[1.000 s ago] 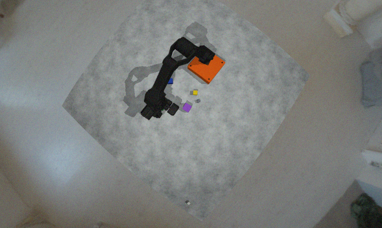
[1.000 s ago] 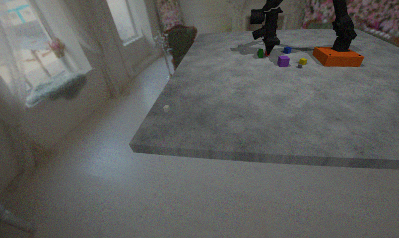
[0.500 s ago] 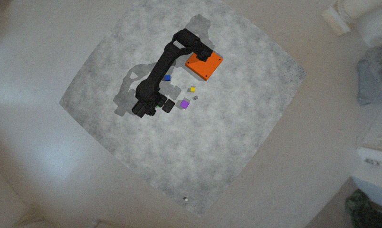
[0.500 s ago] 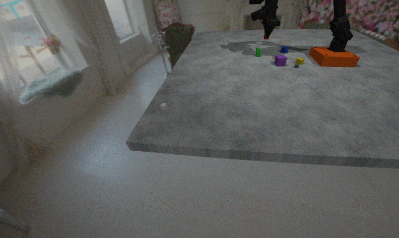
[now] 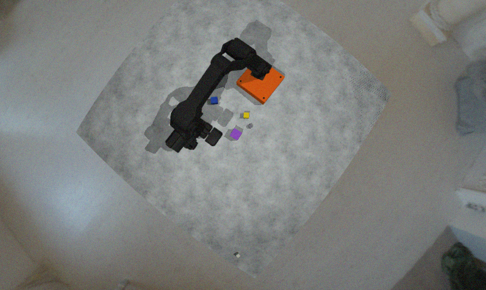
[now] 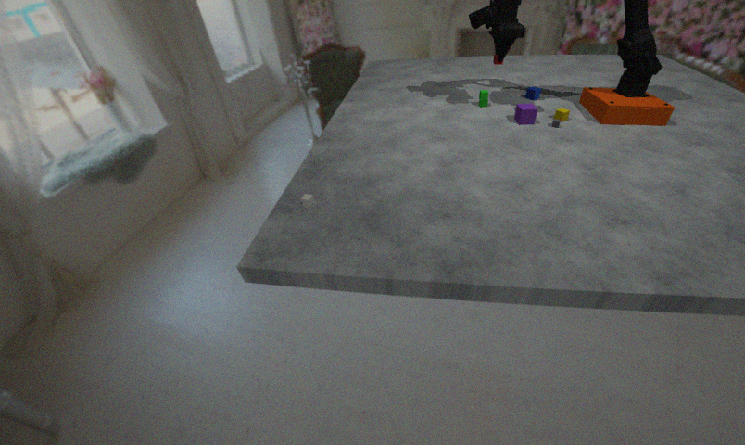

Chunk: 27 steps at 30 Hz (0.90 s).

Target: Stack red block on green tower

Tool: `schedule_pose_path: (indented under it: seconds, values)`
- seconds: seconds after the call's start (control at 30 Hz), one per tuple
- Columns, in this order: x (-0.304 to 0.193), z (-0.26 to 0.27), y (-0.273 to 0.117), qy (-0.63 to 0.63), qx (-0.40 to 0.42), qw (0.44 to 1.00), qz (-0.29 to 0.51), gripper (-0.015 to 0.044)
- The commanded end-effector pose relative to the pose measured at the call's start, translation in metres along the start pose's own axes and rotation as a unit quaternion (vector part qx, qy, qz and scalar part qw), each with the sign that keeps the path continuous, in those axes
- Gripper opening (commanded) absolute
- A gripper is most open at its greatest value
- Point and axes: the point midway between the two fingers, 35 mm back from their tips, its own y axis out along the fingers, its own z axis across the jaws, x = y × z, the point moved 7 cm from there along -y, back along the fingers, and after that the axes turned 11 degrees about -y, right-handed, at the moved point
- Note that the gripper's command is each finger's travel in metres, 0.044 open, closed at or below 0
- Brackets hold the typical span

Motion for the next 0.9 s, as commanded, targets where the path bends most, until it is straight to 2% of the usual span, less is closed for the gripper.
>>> schedule_pose_path:
  seconds: [0.0,0.37,0.87]
  values:
    - [0.008,-0.002,-0.001,0.002,-0.003,1.000,-0.001,0.0000]
    - [0.029,-0.005,0.002,0.002,-0.003,1.000,-0.002,0.0000]
    - [0.028,-0.005,0.048,0.002,-0.003,1.000,-0.002,0.0000]
